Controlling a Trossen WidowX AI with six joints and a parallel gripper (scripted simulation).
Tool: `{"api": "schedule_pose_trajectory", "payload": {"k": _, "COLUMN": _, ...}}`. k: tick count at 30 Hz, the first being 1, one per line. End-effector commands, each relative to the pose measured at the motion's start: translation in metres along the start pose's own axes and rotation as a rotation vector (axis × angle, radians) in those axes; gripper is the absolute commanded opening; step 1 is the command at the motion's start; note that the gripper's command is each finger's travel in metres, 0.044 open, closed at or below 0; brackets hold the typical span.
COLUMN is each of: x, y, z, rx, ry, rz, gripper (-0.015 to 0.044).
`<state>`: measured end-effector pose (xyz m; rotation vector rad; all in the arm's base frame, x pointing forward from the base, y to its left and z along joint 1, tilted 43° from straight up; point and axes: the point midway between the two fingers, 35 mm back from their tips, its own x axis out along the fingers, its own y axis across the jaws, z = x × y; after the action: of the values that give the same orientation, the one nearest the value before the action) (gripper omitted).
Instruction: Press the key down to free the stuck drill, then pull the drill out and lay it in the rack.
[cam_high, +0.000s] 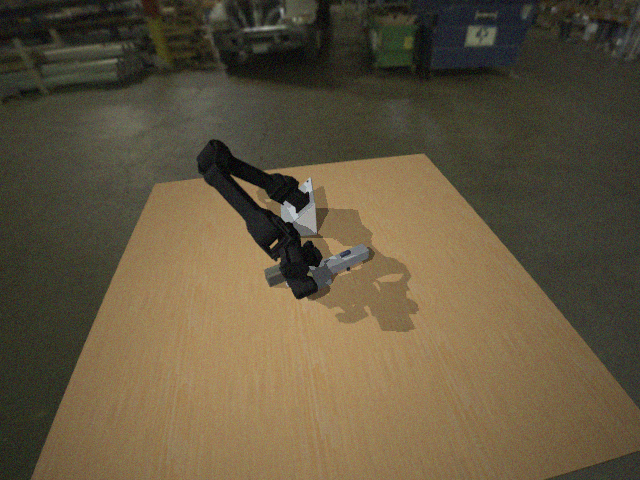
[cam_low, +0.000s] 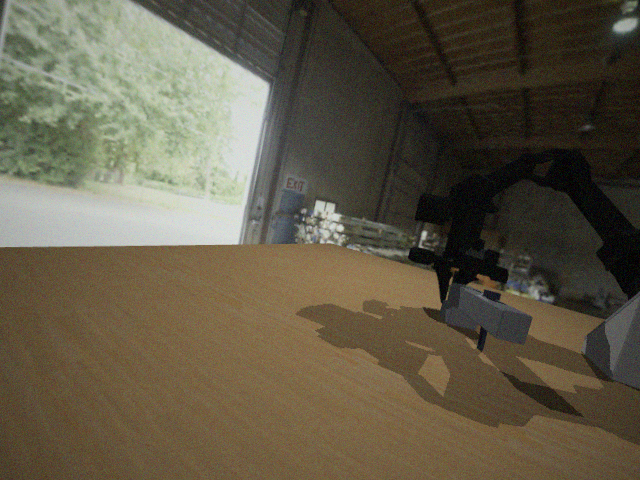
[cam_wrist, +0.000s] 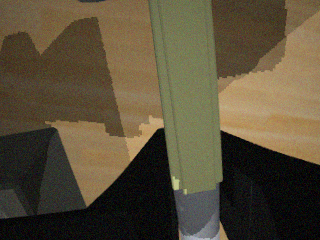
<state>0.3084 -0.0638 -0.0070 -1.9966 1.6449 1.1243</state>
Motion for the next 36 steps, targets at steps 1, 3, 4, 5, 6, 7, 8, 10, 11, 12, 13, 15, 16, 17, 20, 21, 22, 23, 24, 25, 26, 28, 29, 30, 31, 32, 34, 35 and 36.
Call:
{"api": "schedule_pose_trajectory", "payload": {"k": 1, "x": -0.001, "y": -0.001, "z": 0.001, "rx": -0.001, "ry": -0.002, "rz": -0.004, "gripper": 0.0000}}
{"api": "schedule_pose_trajectory", "payload": {"k": 3, "x": -0.001, "y": -0.001, "z": 0.001, "rx": -0.001, "ry": -0.002, "rz": -0.004, "gripper": 0.0000}}
{"api": "schedule_pose_trajectory", "payload": {"k": 4, "x": -0.001, "y": -0.001, "z": 0.001, "rx": -0.001, "ry": -0.002, "rz": -0.004, "gripper": 0.0000}}
{"api": "schedule_pose_trajectory", "payload": {"k": 5, "x": -0.002, "y": -0.001, "z": 0.001, "rx": -0.001, "ry": -0.002, "rz": -0.004, "gripper": 0.0000}}
{"api": "schedule_pose_trajectory", "payload": {"k": 6, "x": -0.002, "y": -0.001, "z": 0.001, "rx": -0.001, "ry": -0.002, "rz": -0.004, "gripper": 0.0000}}
{"api": "schedule_pose_trajectory", "payload": {"k": 7, "x": -0.002, "y": -0.001, "z": 0.001, "rx": -0.001, "ry": -0.002, "rz": -0.004, "gripper": 0.0000}}
{"api": "schedule_pose_trajectory", "payload": {"k": 8, "x": -0.002, "y": -0.001, "z": 0.001, "rx": -0.001, "ry": -0.002, "rz": -0.004, "gripper": 0.0000}}
{"api": "schedule_pose_trajectory", "payload": {"k": 10, "x": -0.002, "y": -0.001, "z": 0.001, "rx": -0.001, "ry": -0.002, "rz": -0.004, "gripper": 0.0000}}
{"api": "schedule_pose_trajectory", "payload": {"k": 11, "x": -0.002, "y": -0.001, "z": 0.001, "rx": -0.001, "ry": -0.002, "rz": -0.004, "gripper": 0.0000}}
{"api": "schedule_pose_trajectory", "payload": {"k": 12, "x": -0.002, "y": -0.001, "z": 0.001, "rx": -0.001, "ry": -0.002, "rz": -0.004, "gripper": 0.0000}}
{"api": "schedule_pose_trajectory", "payload": {"k": 13, "x": -0.002, "y": -0.001, "z": 0.001, "rx": -0.001, "ry": -0.002, "rz": -0.004, "gripper": 0.0000}}
{"api": "schedule_pose_trajectory", "payload": {"k": 15, "x": -0.002, "y": -0.001, "z": 0.001, "rx": -0.001, "ry": -0.002, "rz": -0.004, "gripper": 0.0000}}
{"api": "schedule_pose_trajectory", "payload": {"k": 16, "x": -0.002, "y": -0.001, "z": 0.001, "rx": -0.001, "ry": -0.002, "rz": -0.004, "gripper": 0.0000}}
{"api": "schedule_pose_trajectory", "payload": {"k": 17, "x": -0.002, "y": -0.001, "z": 0.001, "rx": -0.001, "ry": -0.002, "rz": -0.004, "gripper": 0.0000}}
{"api": "schedule_pose_trajectory", "payload": {"k": 20, "x": 0.000, "y": 0.000, "z": -0.001, "rx": 0.000, "ry": 0.000, "rz": -0.001, "gripper": 0.0000}}
{"api": "schedule_pose_trajectory", "payload": {"k": 21, "x": 0.000, "y": 0.000, "z": -0.002, "rx": 0.000, "ry": -0.001, "rz": -0.002, "gripper": 0.0000}}
{"api": "schedule_pose_trajectory", "payload": {"k": 22, "x": 0.000, "y": 0.000, "z": -0.003, "rx": -0.001, "ry": -0.001, "rz": -0.003, "gripper": 0.0000}}
{"api": "schedule_pose_trajectory", "payload": {"k": 23, "x": 0.000, "y": 0.000, "z": -0.004, "rx": -0.001, "ry": -0.001, "rz": -0.004, "gripper": 0.0000}}
{"api": "schedule_pose_trajectory", "payload": {"k": 24, "x": 0.000, "y": 0.000, "z": -0.005, "rx": -0.001, "ry": -0.001, "rz": -0.004, "gripper": 0.0000}}
{"api": "schedule_pose_trajectory", "payload": {"k": 25, "x": 0.000, "y": 0.000, "z": -0.006, "rx": -0.001, "ry": -0.001, "rz": -0.004, "gripper": 0.0000}}
{"api": "schedule_pose_trajectory", "payload": {"k": 26, "x": 0.000, "y": 0.000, "z": -0.007, "rx": -0.001, "ry": -0.001, "rz": -0.004, "gripper": 0.0000}}
{"api": "schedule_pose_trajectory", "payload": {"k": 28, "x": 0.000, "y": 0.000, "z": -0.009, "rx": -0.001, "ry": -0.001, "rz": -0.004, "gripper": 0.0000}}
{"api": "schedule_pose_trajectory", "payload": {"k": 29, "x": 0.000, "y": 0.000, "z": -0.010, "rx": -0.001, "ry": -0.001, "rz": -0.004, "gripper": 0.0000}}
{"api": "schedule_pose_trajectory", "payload": {"k": 30, "x": 0.000, "y": 0.000, "z": -0.011, "rx": -0.001, "ry": -0.001, "rz": -0.004, "gripper": 0.0000}}
{"api": "schedule_pose_trajectory", "payload": {"k": 31, "x": 0.000, "y": 0.000, "z": -0.012, "rx": -0.001, "ry": -0.001, "rz": -0.004, "gripper": 0.0000}}
{"api": "schedule_pose_trajectory", "payload": {"k": 32, "x": 0.000, "y": 0.000, "z": -0.013, "rx": -0.001, "ry": -0.001, "rz": -0.004, "gripper": 0.0000}}
{"api": "schedule_pose_trajectory", "payload": {"k": 34, "x": 0.000, "y": -0.001, "z": -0.015, "rx": -0.001, "ry": -0.001, "rz": -0.004, "gripper": 0.0000}}
{"api": "schedule_pose_trajectory", "payload": {"k": 35, "x": 0.000, "y": -0.001, "z": -0.016, "rx": 0.000, "ry": -0.001, "rz": -0.004, "gripper": 0.0000}}
{"api": "schedule_pose_trajectory", "payload": {"k": 36, "x": 0.000, "y": -0.001, "z": -0.018, "rx": 0.000, "ry": -0.001, "rz": -0.004, "gripper": 0.0000}}
